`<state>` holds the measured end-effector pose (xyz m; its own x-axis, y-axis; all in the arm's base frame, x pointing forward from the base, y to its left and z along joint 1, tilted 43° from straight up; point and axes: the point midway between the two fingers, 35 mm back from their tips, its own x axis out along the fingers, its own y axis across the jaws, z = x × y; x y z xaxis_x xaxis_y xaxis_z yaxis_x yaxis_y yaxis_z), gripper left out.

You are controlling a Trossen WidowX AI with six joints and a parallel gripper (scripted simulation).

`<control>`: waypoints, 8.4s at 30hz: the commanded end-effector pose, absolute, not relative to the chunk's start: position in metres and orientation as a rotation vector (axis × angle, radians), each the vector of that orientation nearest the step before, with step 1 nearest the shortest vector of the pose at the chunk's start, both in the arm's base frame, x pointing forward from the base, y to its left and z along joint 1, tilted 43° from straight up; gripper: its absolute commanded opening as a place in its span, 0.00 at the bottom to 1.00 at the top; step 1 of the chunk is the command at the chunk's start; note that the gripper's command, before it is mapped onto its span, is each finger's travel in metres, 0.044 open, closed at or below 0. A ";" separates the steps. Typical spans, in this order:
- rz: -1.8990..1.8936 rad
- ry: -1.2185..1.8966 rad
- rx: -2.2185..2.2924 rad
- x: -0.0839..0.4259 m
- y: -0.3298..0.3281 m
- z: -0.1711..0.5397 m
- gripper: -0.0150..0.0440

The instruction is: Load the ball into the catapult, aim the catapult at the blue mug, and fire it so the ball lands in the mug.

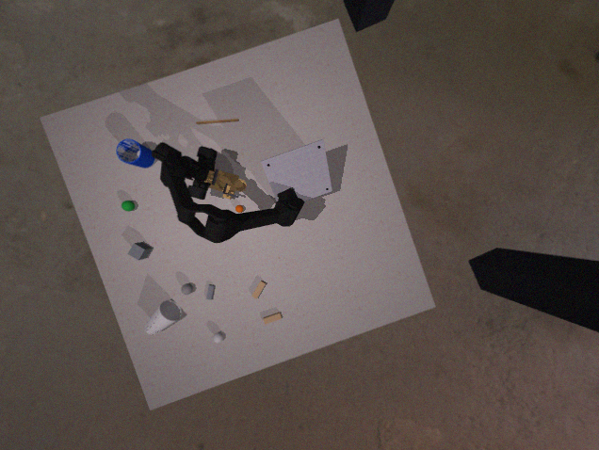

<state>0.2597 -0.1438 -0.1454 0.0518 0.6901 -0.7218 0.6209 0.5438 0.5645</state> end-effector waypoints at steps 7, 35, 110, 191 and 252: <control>0.056 1.591 1.110 0.264 -0.167 -0.128 0.25; 0.057 1.589 1.116 0.269 -0.137 -0.163 0.25; 0.057 1.590 1.117 0.266 -0.141 -0.157 1.00; 0.062 1.598 1.110 0.268 -0.137 -0.162 0.65; 0.834 1.235 0.221 0.253 -0.124 -0.049 0.76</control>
